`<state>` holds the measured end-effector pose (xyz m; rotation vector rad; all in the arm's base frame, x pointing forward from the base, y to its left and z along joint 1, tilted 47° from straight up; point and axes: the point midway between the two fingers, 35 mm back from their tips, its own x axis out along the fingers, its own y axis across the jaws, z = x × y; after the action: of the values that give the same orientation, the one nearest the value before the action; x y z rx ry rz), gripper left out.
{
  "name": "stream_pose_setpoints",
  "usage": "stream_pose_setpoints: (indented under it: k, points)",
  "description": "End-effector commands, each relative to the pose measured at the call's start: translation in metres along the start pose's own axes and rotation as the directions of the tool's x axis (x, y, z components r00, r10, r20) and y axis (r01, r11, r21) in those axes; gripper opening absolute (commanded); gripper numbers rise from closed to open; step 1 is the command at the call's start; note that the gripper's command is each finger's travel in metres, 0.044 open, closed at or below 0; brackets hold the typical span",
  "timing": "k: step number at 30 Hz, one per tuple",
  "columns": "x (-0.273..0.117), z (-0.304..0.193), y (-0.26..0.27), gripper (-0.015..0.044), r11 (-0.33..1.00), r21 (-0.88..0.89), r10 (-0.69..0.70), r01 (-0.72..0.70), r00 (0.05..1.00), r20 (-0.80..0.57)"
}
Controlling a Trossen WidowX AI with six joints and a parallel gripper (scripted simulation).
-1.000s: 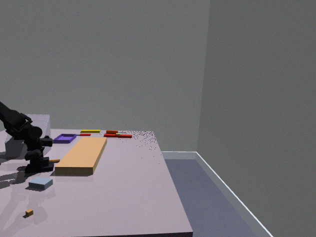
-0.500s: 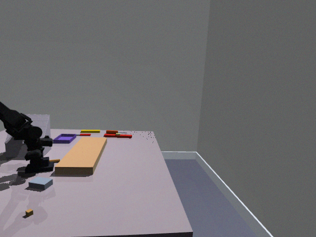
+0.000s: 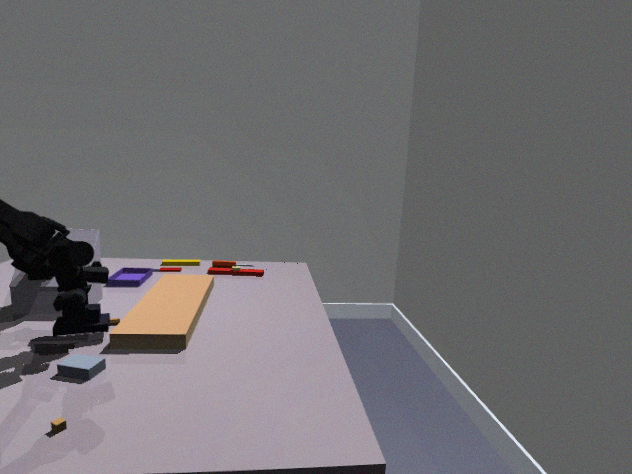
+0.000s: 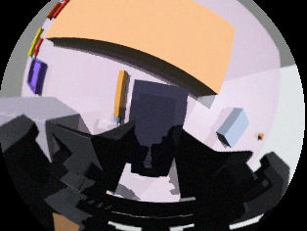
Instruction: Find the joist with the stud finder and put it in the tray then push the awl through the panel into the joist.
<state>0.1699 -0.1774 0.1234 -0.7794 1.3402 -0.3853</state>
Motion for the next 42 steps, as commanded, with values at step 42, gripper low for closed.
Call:
stream_pose_setpoints:
  k: [42]
  points:
    - [-0.072, 0.087, -0.037, 0.0, 0.988, 0.138, -0.065, 0.063, 0.998, 0.011]
